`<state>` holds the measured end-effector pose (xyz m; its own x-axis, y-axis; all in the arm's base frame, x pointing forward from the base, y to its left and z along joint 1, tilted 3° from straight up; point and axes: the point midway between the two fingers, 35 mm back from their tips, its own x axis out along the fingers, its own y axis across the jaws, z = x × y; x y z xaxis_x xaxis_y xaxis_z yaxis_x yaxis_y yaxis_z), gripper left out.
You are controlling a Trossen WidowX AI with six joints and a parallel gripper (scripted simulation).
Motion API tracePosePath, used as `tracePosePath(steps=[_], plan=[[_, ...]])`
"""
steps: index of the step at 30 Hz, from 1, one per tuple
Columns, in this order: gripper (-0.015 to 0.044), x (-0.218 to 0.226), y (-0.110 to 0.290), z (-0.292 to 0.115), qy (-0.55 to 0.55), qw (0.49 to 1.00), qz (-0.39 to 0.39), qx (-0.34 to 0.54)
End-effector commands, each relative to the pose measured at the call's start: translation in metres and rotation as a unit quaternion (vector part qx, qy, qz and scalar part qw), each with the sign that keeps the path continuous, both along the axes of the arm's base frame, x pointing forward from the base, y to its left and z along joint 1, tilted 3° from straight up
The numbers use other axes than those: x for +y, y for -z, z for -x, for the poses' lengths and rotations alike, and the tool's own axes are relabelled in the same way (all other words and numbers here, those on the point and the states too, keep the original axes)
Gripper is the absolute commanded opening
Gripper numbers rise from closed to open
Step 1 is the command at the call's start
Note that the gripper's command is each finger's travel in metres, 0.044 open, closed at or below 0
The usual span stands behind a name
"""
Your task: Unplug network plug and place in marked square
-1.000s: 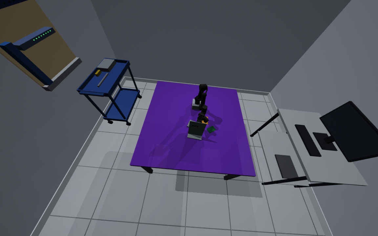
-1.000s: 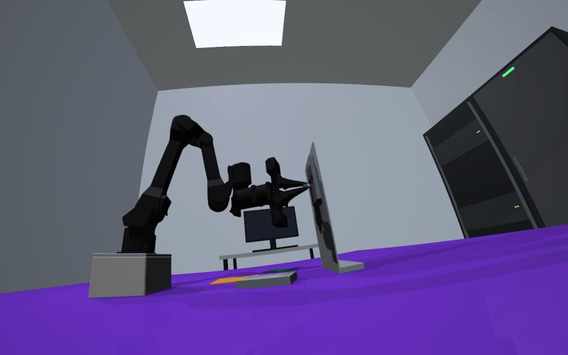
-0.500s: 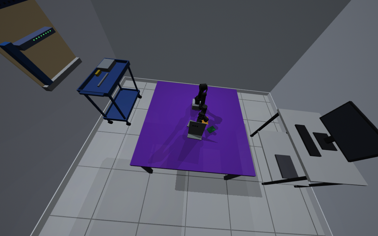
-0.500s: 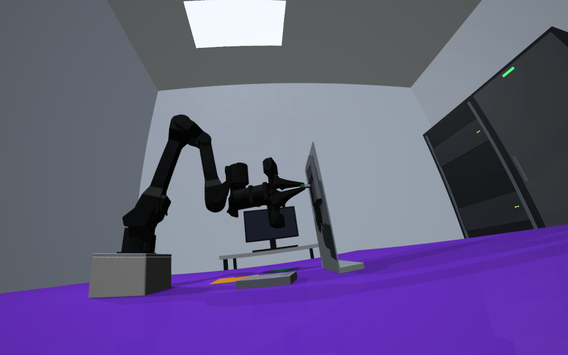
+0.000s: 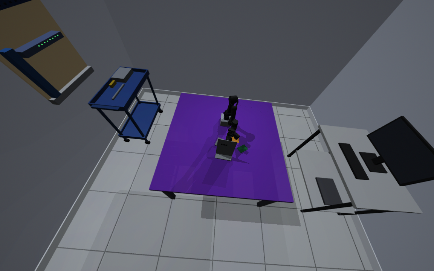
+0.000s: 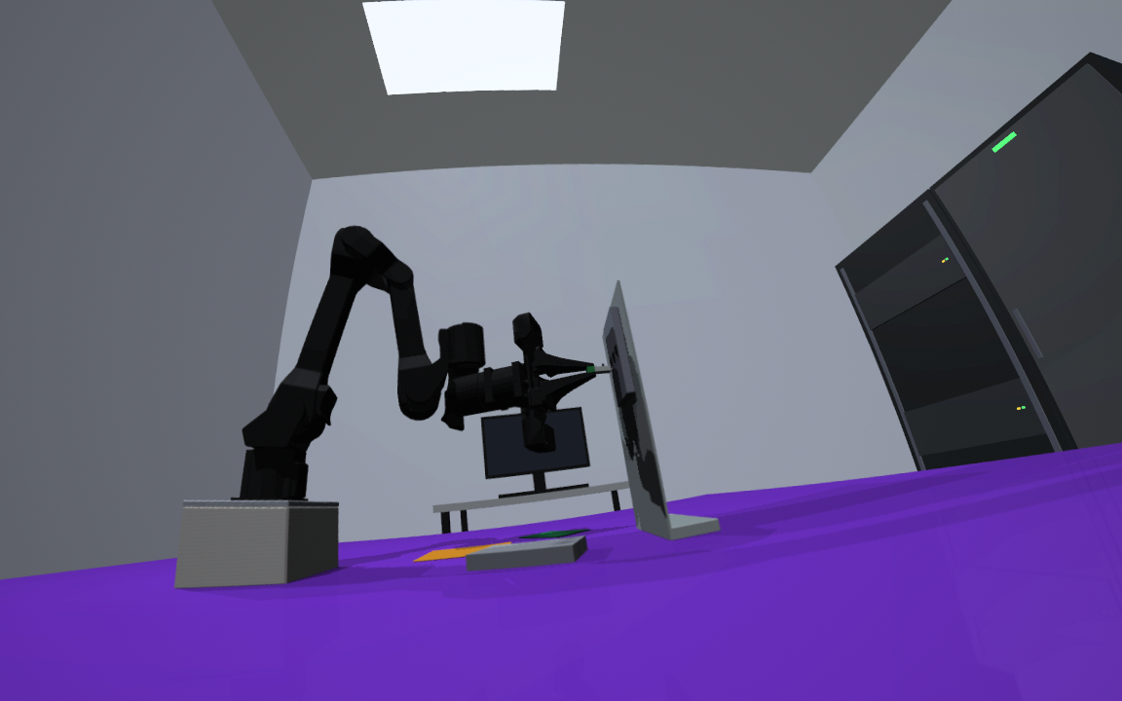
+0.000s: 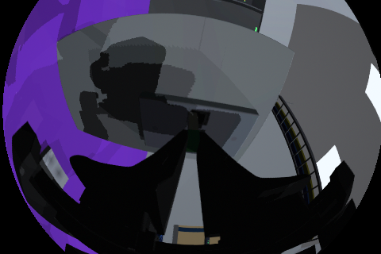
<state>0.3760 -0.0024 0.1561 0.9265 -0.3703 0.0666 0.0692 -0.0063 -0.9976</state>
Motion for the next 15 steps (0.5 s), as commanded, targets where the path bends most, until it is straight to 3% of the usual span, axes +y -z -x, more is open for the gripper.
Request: tracePosePath(steps=[1,15], plan=[[0.0,0.0,-0.001,0.0039,0.002,1.0,-0.003,-0.003],[0.0,0.0023,0.0,0.0126,0.002,1.0,-0.003,-0.002]])
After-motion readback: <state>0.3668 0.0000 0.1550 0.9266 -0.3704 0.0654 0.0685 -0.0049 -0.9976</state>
